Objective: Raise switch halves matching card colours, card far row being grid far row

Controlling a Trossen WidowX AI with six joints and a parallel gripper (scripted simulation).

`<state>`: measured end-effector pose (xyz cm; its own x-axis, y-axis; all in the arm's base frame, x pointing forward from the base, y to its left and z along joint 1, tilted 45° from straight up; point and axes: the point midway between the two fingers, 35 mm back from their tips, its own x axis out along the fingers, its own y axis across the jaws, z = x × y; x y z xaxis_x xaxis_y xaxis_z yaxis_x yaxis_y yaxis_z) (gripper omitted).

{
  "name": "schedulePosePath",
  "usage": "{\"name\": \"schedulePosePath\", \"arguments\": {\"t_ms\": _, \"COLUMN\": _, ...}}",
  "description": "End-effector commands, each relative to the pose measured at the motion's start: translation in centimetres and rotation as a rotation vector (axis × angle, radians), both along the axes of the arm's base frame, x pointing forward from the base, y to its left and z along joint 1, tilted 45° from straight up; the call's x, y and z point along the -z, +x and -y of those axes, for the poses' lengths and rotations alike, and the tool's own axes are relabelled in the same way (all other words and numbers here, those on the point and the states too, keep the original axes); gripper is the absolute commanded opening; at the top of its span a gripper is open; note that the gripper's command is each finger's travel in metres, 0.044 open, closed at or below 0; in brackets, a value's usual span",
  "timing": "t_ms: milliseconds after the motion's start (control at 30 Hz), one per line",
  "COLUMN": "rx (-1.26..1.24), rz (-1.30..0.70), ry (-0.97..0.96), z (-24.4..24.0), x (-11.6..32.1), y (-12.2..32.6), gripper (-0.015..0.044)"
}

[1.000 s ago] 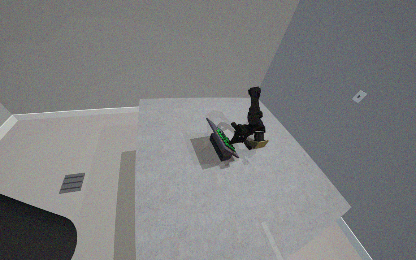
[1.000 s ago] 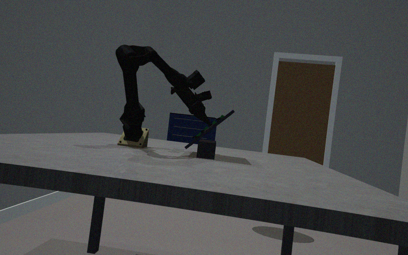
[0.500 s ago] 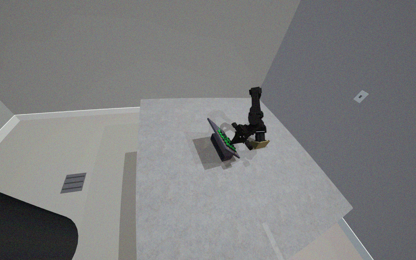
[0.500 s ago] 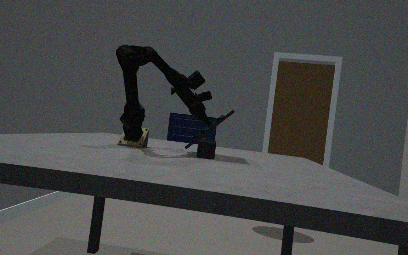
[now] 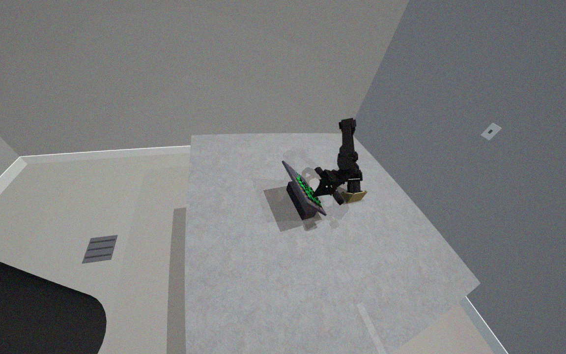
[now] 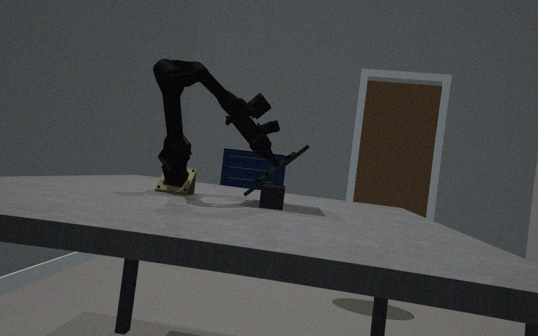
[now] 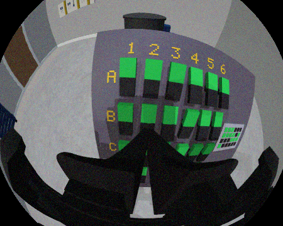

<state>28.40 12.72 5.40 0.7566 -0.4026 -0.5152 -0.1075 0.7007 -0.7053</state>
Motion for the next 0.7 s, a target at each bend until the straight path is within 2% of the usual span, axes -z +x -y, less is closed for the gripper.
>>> {"name": "schedulePosePath", "arguments": {"t_ms": 0, "rx": -0.002, "rz": -0.002, "ry": 0.001, "z": 0.0, "x": 0.1, "y": 0.1, "gripper": 0.0000}}
{"name": "schedulePosePath", "arguments": {"t_ms": 433, "rx": 0.001, "rz": 0.000, "ry": 0.002, "z": 0.0, "x": 0.0, "y": 0.0, "gripper": 0.0000}}
{"name": "schedulePosePath", "arguments": {"t_ms": 667, "rx": 0.016, "rz": -0.025, "ry": -0.001, "z": -2.7, "x": -3.1, "y": -4.5, "gripper": 0.0000}}
